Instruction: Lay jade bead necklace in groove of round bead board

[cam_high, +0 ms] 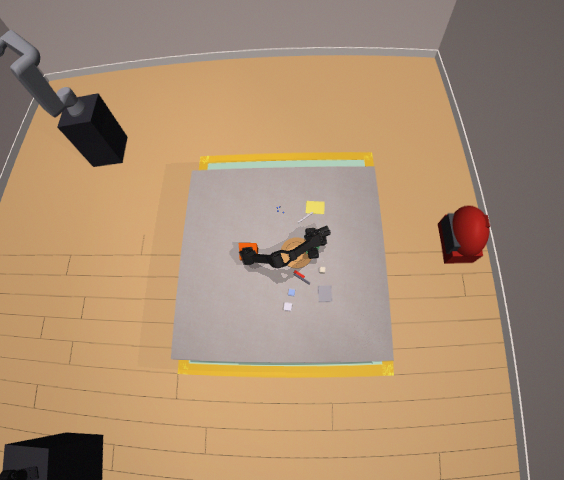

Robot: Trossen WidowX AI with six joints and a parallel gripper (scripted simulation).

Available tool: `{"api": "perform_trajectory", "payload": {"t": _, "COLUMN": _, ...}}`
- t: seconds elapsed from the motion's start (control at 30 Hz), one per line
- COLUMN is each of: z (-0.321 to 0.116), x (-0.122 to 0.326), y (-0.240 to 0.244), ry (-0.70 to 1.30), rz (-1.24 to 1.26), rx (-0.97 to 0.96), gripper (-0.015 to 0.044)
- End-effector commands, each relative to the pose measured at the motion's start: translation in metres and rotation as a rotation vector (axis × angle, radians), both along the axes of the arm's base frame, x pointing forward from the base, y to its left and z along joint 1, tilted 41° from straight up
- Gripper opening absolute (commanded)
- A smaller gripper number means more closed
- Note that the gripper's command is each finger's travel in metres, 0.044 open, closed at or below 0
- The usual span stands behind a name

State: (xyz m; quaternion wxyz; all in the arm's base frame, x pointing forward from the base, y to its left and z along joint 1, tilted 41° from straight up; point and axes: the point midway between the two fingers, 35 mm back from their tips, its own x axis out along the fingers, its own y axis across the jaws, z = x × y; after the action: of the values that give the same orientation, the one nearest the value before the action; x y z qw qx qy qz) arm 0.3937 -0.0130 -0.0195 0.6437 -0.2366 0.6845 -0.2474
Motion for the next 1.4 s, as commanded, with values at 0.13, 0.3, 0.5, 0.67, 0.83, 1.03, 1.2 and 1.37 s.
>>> {"api": "perform_trajectory", "payload": {"t": 0.13, "z": -0.003, "x": -0.0007, "y": -0.0034, "ry": 0.001, "rz": -0.002, "rx": -0.001, "gripper": 0.0174}}
{"api": "perform_trajectory", "payload": {"t": 0.3, "z": -0.003, "x": -0.0007, "y": -0.0034, "ry": 0.001, "rz": -0.002, "rx": -0.001, "gripper": 0.0043}}
{"api": "perform_trajectory", "payload": {"t": 0.5, "z": -0.003, "x": -0.0007, "y": -0.0034, "ry": 0.001, "rz": -0.002, "rx": -0.001, "gripper": 0.0}}
{"api": "perform_trajectory", "payload": {"t": 0.67, "z": -0.003, "x": -0.0007, "y": -0.0034, "ry": 0.001, "rz": -0.002, "rx": -0.001, "gripper": 0.0}}
{"api": "perform_trajectory", "payload": {"t": 0.83, "z": -0.003, "x": -0.0007, "y": -0.0034, "ry": 0.001, "rz": -0.002, "rx": -0.001, "gripper": 0.0}}
{"api": "perform_trajectory", "payload": {"t": 1.03, "z": -0.003, "x": -0.0007, "y": -0.0034, "ry": 0.001, "rz": -0.002, "rx": -0.001, "gripper": 0.0}}
{"api": "perform_trajectory", "payload": {"t": 1.2, "z": -0.003, "x": -0.0007, "y": -0.0034, "ry": 0.001, "rz": -0.002, "rx": -0.001, "gripper": 0.0}}
{"api": "perform_trajectory", "payload": {"t": 1.37, "z": -0.003, "x": -0.0007, "y": -0.0034, "ry": 0.001, "rz": -0.002, "rx": -0.001, "gripper": 0.0}}
